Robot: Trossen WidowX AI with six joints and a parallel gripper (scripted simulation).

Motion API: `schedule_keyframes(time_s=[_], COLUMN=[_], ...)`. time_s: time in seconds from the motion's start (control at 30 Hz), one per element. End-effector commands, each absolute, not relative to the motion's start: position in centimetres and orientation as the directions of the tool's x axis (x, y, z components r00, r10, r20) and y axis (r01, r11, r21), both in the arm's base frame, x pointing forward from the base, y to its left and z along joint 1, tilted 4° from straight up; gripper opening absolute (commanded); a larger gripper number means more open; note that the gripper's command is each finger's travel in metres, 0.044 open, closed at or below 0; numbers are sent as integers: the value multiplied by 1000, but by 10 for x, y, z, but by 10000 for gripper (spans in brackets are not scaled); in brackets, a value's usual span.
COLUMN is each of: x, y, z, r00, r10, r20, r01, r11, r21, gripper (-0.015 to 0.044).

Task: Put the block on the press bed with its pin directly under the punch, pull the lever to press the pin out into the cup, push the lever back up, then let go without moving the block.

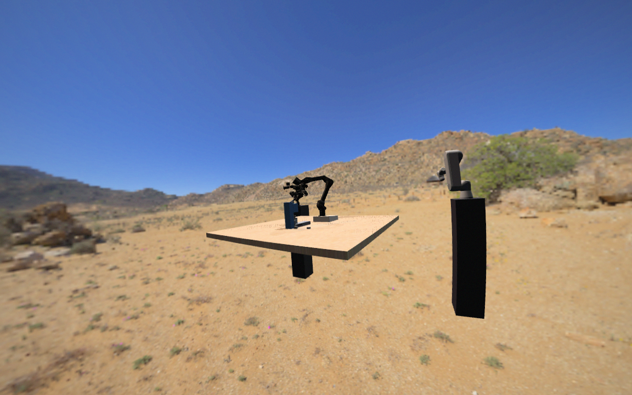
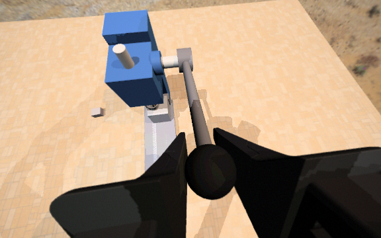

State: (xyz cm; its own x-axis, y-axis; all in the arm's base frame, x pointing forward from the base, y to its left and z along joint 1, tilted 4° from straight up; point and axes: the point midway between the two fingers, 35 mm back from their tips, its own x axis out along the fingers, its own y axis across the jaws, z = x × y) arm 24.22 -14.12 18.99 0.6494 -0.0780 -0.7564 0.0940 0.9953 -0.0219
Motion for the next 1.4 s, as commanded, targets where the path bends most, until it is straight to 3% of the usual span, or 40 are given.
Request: schedule_keyframes(time_s=[0.0,1.37], x=[248,283], y=[-142,-144], z=[200,241], r00=[660,663], r10=[-80,-80], r20=[-747,-745], r01=[92,92], r11=[995,995], r21=[-25,-24], gripper=[0,0])
